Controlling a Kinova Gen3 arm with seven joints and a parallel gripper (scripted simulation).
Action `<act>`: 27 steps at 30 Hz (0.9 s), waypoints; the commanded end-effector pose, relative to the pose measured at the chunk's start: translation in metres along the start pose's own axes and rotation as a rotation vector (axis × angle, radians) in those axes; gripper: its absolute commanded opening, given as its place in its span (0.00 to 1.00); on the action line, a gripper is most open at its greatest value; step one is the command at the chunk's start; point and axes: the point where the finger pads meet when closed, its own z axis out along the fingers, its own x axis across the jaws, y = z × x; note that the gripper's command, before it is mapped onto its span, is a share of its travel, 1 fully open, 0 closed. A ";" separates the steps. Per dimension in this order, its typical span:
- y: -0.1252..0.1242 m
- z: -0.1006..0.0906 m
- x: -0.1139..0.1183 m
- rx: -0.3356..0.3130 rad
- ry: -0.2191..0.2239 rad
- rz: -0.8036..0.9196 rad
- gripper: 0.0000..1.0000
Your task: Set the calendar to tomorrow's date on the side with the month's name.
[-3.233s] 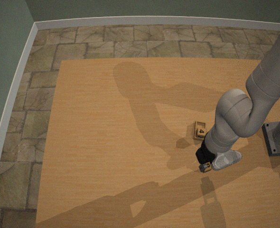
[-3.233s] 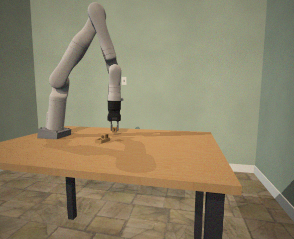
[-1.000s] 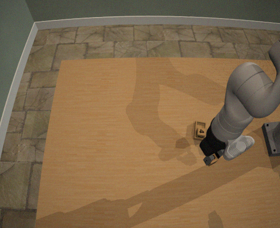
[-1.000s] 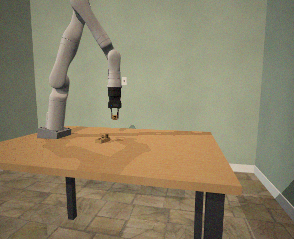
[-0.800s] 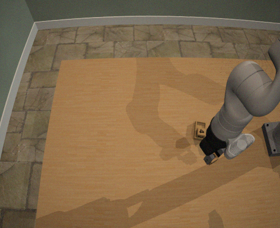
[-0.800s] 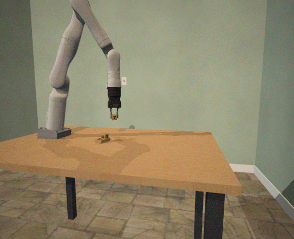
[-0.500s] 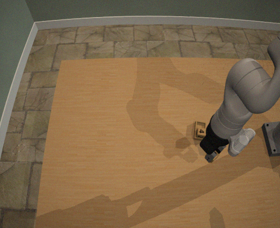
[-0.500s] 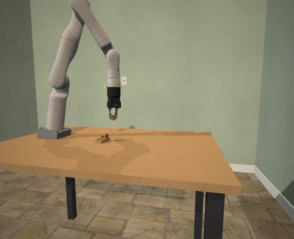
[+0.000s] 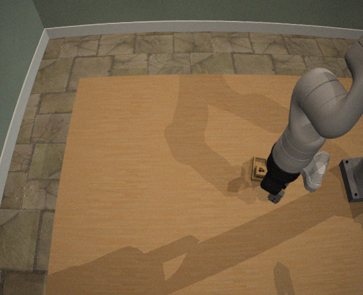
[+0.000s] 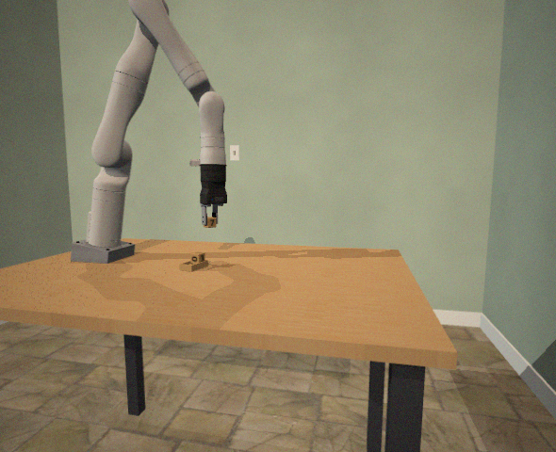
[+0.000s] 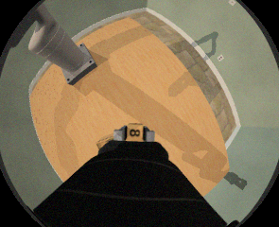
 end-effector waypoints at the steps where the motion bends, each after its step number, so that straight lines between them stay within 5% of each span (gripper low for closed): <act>1: 0.004 -0.001 -0.006 -0.002 0.000 -0.040 0.57; 27: 0.025 -0.003 -0.048 -0.001 0.001 -0.705 0.57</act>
